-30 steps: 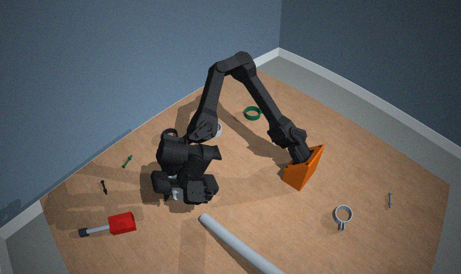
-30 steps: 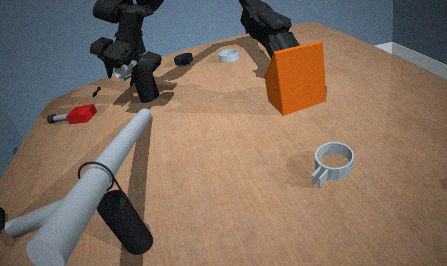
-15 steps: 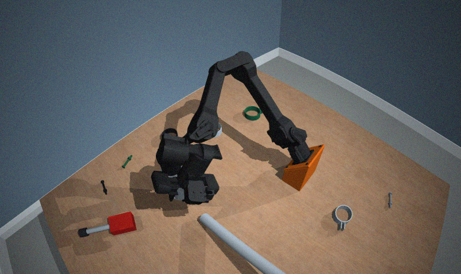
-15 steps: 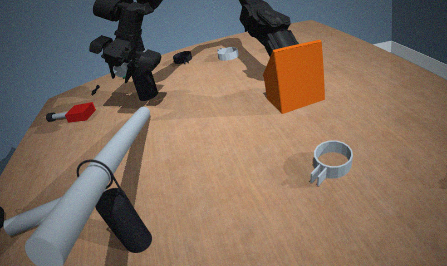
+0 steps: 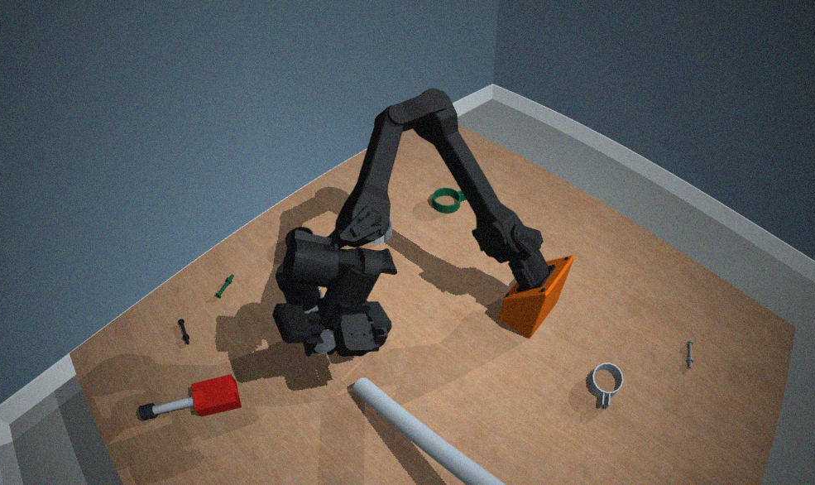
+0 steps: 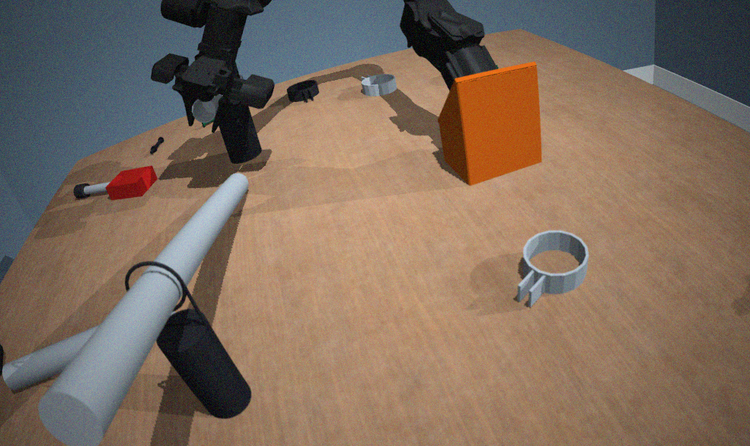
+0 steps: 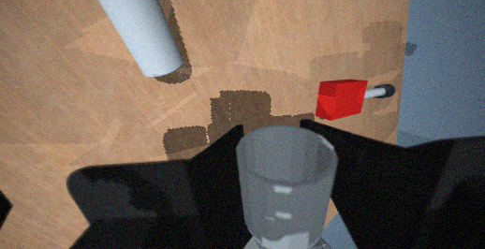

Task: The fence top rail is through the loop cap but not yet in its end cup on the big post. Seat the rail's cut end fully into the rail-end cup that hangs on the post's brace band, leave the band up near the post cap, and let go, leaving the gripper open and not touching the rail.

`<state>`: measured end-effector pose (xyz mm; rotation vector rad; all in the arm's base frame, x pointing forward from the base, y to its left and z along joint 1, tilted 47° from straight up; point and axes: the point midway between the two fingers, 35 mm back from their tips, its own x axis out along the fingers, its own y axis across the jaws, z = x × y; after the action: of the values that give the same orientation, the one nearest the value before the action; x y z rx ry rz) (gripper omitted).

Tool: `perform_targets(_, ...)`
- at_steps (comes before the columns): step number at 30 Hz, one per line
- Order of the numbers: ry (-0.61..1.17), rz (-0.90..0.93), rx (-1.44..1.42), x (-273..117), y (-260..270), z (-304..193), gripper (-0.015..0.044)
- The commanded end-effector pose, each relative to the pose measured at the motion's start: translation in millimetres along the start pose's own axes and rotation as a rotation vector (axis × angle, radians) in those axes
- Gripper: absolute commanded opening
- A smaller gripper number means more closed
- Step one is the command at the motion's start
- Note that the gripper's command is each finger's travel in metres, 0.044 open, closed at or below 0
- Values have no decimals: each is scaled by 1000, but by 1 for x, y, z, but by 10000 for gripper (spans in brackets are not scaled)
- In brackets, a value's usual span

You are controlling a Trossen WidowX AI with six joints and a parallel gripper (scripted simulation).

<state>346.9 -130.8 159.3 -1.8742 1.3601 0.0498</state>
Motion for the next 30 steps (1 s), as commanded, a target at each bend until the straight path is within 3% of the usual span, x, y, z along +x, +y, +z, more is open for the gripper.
perform_targets(1,-17,0,-30,-1,3,1,0)
perform_targets(30,-122,1,-214,-11,19,-2,0)
